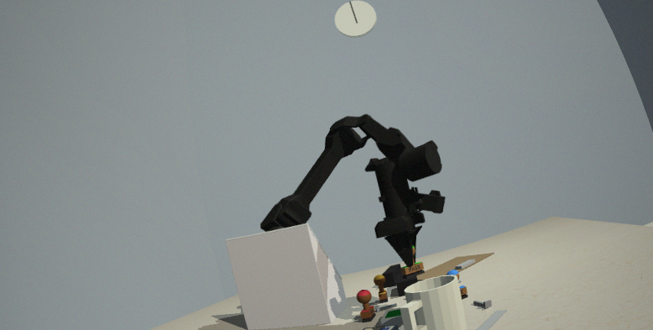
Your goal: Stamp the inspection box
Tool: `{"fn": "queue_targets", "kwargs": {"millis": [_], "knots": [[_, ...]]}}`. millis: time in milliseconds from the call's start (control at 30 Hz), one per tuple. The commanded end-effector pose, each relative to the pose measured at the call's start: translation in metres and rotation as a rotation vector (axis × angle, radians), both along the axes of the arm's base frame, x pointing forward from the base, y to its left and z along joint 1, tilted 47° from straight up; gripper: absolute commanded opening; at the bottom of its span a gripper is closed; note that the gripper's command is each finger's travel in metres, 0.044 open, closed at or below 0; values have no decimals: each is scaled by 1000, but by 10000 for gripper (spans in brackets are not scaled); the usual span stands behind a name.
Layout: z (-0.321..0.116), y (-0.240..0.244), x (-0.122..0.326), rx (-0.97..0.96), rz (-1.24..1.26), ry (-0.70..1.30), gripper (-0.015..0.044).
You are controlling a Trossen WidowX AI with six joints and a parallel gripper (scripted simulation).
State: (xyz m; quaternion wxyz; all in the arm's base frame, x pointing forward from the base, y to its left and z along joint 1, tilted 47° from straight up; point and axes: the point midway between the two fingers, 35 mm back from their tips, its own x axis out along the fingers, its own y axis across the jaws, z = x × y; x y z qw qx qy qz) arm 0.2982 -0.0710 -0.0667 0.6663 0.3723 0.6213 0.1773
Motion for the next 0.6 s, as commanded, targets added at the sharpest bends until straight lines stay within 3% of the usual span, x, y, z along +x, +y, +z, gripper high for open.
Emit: {"fn": "queue_targets", "kwargs": {"millis": [0, 267, 567], "knots": [[19, 16, 8, 17, -51, 47, 0], [50, 46, 18, 48, -132, 131, 0], [49, 48, 19, 48, -134, 133, 0]]}}
